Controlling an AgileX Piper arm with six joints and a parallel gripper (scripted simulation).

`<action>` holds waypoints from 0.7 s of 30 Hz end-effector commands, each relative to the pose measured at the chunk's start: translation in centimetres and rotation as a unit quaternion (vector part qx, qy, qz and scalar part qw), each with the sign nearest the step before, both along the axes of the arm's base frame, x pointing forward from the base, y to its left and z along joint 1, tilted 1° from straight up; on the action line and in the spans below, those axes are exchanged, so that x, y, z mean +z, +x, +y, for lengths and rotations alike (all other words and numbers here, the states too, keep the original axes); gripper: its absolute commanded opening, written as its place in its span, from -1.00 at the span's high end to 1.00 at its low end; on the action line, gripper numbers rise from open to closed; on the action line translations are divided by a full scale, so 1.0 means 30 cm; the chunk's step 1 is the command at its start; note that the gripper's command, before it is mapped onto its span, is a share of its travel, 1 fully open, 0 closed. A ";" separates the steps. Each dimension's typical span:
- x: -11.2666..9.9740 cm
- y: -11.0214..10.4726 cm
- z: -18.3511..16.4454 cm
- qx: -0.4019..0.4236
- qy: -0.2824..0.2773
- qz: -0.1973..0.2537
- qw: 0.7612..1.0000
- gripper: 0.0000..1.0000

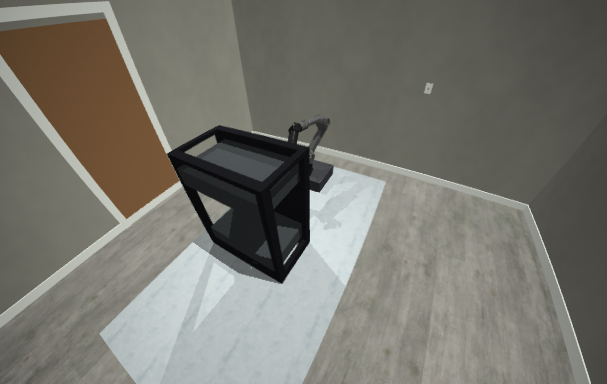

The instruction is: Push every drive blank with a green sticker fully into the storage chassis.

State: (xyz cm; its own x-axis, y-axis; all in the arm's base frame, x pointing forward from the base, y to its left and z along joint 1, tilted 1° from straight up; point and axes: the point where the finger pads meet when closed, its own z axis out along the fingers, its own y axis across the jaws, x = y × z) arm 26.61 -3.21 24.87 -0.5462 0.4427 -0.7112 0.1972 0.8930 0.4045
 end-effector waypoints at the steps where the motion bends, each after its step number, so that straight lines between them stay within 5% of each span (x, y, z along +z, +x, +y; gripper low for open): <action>1: 0.000 -0.001 0.001 0.004 -0.001 -0.001 1.000 -1.00; 10: 0.141 -0.030 -0.071 -0.069 0.117 -0.074 0.988 -1.00; 21: 0.324 -0.065 -0.164 -0.166 0.261 -0.169 0.936 -1.00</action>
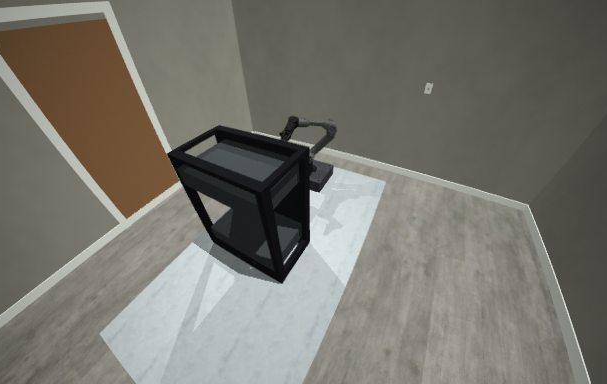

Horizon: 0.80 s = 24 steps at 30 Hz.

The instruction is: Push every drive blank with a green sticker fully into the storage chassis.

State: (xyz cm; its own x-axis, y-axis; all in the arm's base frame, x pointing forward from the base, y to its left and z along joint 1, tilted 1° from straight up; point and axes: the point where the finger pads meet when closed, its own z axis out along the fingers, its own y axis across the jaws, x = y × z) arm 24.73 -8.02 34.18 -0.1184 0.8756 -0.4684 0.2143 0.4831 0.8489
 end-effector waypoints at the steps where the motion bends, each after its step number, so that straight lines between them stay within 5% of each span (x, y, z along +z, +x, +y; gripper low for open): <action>1: 0.033 -0.007 -0.013 -0.020 0.022 -0.016 0.999 -1.00; 12: 0.193 -0.047 -0.094 -0.108 0.157 -0.102 0.976 -1.00; 24: 0.260 -0.059 -0.126 -0.134 0.216 -0.133 0.958 -1.00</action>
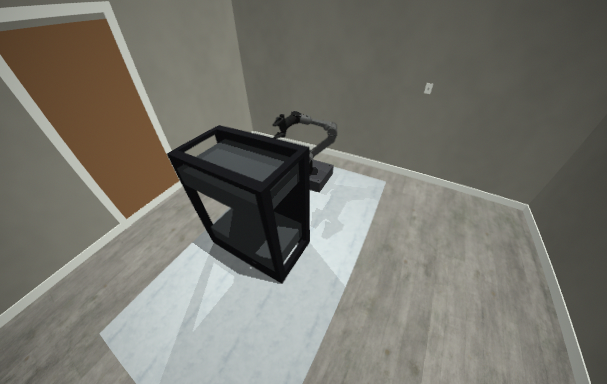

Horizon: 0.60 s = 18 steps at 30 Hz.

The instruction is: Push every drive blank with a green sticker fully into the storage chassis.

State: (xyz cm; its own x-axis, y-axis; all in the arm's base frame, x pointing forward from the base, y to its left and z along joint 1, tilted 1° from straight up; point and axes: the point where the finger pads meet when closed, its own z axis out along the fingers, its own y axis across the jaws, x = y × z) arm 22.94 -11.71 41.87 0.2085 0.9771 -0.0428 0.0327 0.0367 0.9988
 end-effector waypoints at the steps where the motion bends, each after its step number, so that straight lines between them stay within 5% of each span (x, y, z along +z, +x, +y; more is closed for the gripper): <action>1: 0.008 0.000 -0.005 -0.002 0.005 -0.004 1.000 -1.00; 18: 0.023 -0.001 -0.011 -0.006 0.018 -0.011 1.000 -1.00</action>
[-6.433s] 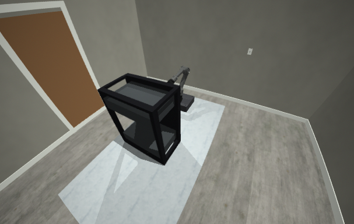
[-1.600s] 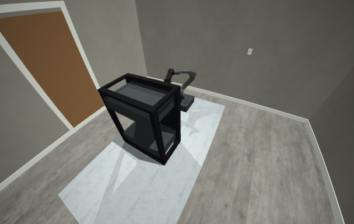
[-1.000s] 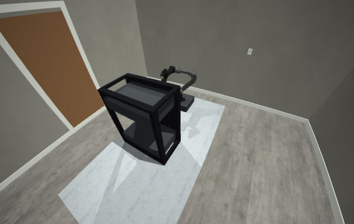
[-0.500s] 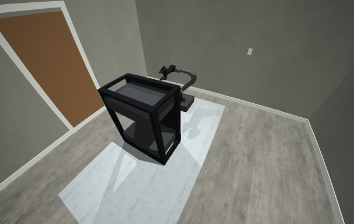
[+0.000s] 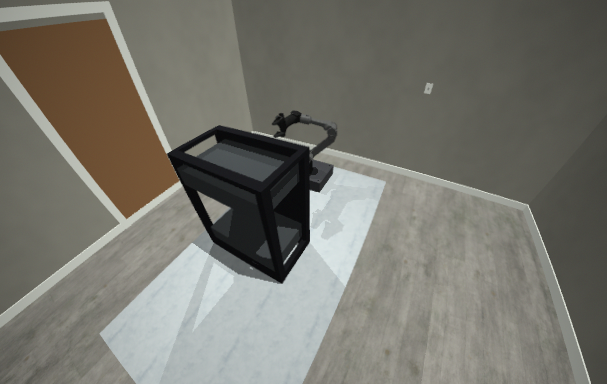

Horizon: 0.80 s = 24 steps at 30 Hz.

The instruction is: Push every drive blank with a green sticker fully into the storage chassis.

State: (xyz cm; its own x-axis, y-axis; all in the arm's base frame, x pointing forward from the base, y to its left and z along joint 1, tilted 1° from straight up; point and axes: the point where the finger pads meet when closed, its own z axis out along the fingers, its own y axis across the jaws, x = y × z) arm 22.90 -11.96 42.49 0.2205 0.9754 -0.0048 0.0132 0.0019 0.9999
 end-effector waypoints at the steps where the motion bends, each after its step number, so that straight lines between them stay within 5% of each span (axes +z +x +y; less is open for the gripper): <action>1: 0.002 0.000 -0.003 0.000 0.001 -0.001 1.000 -1.00; 24: -0.001 0.013 0.002 0.000 0.001 -0.001 1.000 -1.00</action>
State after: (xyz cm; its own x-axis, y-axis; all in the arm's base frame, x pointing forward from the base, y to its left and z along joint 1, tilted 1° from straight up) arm 23.23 -11.87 42.52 0.2196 0.9756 -0.0036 0.0107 0.0013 0.9999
